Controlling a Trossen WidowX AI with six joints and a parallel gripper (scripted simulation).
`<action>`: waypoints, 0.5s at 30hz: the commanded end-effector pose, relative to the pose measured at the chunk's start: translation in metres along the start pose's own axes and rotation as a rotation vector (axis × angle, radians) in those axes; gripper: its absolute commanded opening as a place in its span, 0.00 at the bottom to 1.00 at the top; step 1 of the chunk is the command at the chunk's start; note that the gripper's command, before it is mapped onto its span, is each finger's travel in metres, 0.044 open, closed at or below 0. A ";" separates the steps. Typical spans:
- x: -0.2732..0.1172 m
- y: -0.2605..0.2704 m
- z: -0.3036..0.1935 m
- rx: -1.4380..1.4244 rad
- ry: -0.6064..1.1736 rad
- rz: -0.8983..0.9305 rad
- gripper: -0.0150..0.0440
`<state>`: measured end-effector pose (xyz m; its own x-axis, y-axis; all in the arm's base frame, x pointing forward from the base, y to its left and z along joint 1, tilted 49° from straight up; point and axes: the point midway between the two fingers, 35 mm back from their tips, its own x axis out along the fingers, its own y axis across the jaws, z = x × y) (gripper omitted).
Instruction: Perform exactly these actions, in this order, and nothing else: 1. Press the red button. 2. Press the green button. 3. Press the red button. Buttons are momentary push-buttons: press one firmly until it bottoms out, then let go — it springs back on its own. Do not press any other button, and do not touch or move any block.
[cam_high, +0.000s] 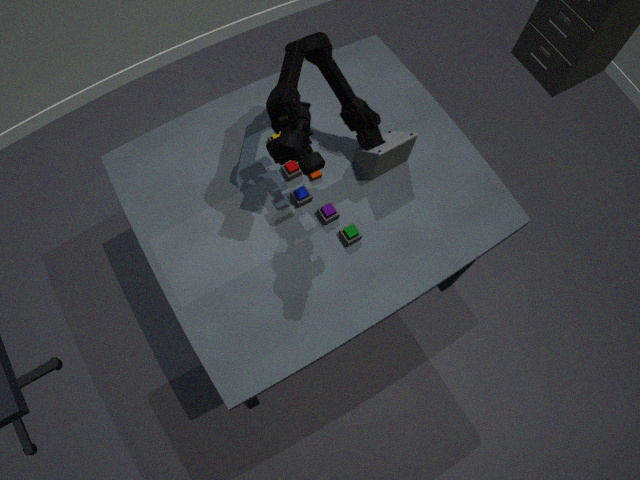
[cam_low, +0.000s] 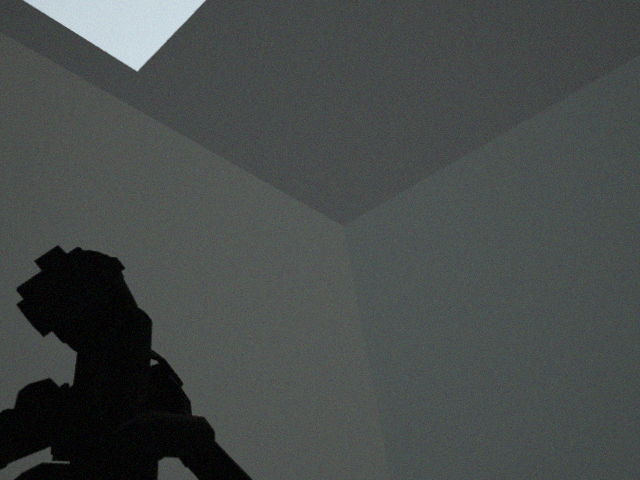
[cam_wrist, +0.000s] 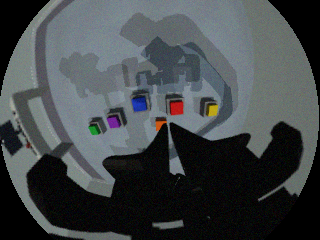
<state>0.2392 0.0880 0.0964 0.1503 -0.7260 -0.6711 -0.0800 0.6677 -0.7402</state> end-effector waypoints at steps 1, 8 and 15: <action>-0.008 0.063 0.003 -0.007 0.000 0.016 0.29; -0.006 0.172 -0.020 -0.005 0.002 0.017 0.29; 0.005 0.230 -0.048 0.001 0.003 0.005 0.29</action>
<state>0.1843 0.2215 -0.0603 0.1525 -0.7222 -0.6747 -0.0971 0.6684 -0.7374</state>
